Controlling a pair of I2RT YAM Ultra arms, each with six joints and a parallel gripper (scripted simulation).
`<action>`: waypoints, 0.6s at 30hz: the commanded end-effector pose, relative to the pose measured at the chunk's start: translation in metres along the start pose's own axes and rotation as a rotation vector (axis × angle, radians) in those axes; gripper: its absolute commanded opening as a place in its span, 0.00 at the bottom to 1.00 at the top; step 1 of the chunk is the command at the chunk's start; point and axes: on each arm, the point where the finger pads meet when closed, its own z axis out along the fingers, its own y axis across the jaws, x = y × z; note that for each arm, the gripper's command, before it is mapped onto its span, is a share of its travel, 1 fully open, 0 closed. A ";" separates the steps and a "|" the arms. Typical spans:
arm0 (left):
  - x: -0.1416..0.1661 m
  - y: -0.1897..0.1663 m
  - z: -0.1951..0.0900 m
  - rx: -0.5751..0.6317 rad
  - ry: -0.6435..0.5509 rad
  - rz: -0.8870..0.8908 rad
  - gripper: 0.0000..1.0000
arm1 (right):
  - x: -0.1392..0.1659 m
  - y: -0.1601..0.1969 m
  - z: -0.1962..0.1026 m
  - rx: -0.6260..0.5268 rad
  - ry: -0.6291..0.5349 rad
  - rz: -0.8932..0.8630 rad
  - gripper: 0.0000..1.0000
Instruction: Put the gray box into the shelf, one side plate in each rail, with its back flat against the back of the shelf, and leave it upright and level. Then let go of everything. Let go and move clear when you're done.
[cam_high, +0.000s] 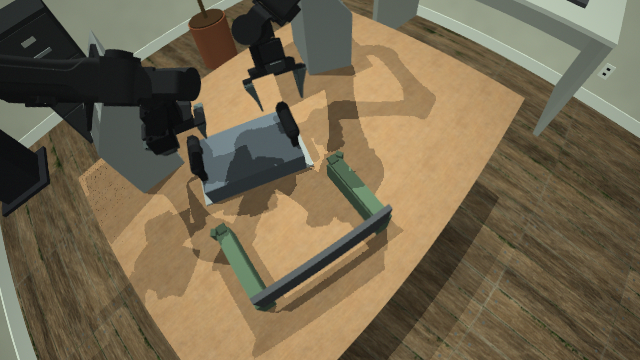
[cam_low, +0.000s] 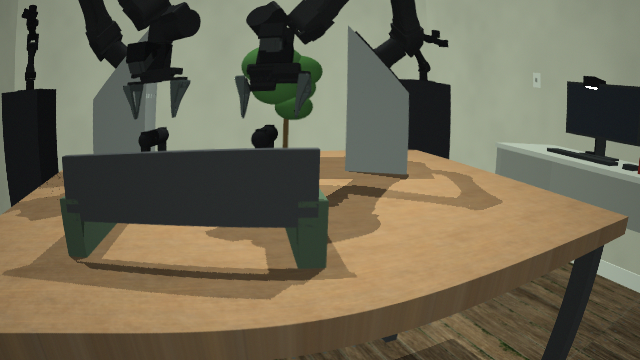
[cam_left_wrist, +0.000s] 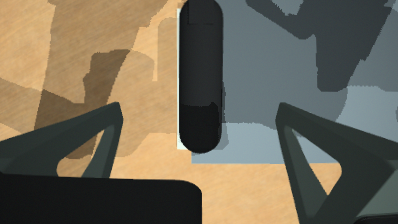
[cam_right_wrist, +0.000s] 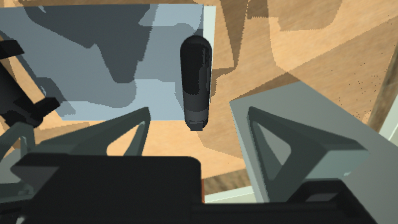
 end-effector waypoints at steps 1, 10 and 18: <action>-0.018 -0.010 0.007 0.021 -0.050 -0.023 1.00 | -0.002 0.002 0.011 -0.014 -0.035 -0.011 1.00; -0.020 -0.010 0.031 0.022 -0.056 -0.020 1.00 | -0.003 0.004 0.034 -0.020 -0.042 -0.011 1.00; -0.020 -0.009 0.048 0.019 -0.054 -0.022 1.00 | 0.001 0.001 0.050 -0.014 -0.035 -0.017 1.00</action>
